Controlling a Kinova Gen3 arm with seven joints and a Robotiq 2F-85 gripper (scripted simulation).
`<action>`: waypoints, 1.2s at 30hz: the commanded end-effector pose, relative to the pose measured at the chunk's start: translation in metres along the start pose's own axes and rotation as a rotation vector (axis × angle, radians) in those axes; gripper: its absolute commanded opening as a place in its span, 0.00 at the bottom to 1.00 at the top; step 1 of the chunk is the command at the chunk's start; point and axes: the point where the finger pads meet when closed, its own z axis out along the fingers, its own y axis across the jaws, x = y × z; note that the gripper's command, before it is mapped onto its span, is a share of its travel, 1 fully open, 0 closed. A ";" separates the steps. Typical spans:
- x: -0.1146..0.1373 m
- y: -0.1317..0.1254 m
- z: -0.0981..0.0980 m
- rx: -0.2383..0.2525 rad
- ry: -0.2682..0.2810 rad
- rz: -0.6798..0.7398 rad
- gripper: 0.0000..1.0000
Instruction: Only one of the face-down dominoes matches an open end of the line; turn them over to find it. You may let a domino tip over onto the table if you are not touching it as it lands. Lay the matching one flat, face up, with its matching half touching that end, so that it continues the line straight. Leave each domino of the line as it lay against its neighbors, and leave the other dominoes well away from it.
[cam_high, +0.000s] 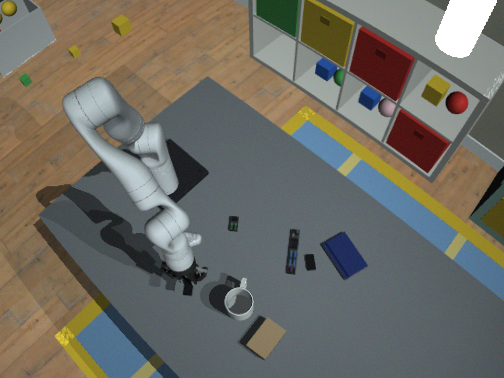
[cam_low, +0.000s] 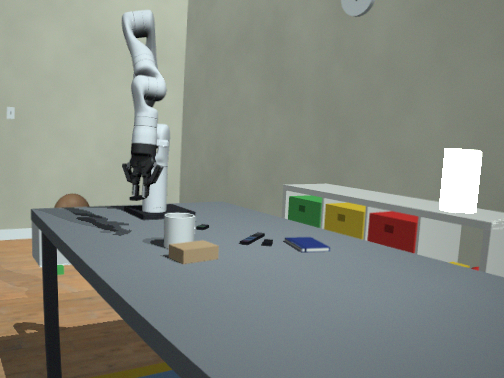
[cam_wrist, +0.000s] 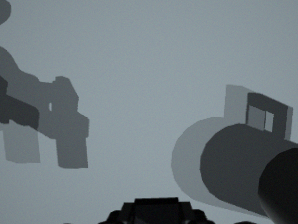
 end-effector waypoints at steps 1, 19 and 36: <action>-0.002 -0.001 -0.001 -0.020 0.008 0.028 0.29; 0.000 -0.003 -0.002 -0.201 0.124 0.280 0.29; -0.003 -0.005 -0.002 -0.517 0.301 0.711 0.29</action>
